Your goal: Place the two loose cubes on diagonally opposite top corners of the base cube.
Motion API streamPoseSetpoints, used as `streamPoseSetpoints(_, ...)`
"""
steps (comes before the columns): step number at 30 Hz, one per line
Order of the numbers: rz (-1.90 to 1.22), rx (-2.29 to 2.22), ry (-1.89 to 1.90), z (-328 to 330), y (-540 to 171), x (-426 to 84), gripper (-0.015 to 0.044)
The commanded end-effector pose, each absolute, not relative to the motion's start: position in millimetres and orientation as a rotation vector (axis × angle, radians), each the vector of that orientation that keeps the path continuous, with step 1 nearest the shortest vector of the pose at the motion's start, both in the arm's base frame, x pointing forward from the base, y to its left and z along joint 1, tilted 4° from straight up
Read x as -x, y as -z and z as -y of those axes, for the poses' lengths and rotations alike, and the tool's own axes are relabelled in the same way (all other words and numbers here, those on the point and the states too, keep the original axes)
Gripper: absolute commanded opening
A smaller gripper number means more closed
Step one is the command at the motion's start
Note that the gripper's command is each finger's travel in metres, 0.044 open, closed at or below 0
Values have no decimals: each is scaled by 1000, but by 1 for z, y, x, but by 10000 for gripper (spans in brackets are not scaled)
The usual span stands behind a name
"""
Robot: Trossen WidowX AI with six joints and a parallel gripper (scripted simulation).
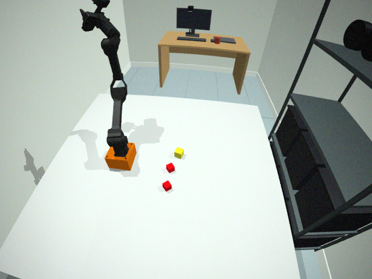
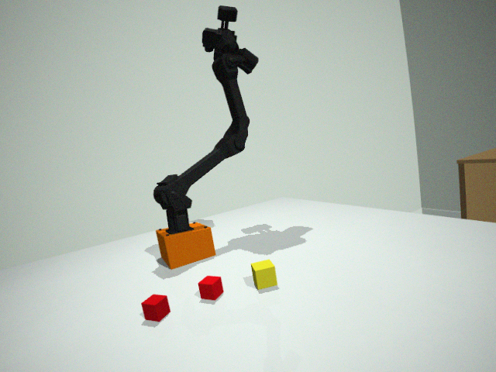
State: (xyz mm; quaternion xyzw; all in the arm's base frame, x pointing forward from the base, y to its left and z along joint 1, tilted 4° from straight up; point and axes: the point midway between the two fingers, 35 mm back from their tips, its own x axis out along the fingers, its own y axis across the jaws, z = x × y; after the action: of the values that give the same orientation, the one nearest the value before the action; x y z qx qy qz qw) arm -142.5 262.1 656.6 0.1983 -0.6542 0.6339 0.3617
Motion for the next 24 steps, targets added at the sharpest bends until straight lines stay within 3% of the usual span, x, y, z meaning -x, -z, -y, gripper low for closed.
streamPoseSetpoints(1, 1690, -510, -1623, -261, -657, 142, 374)
streamPoseSetpoints(5, 1785, -524, -1420, -231, -673, 130, 269)
streamPoseSetpoints(15, 1991, -753, -836, -83, -708, 104, 265)
streamPoseSetpoints(24, 1959, -950, -267, 51, -702, 53, 265)
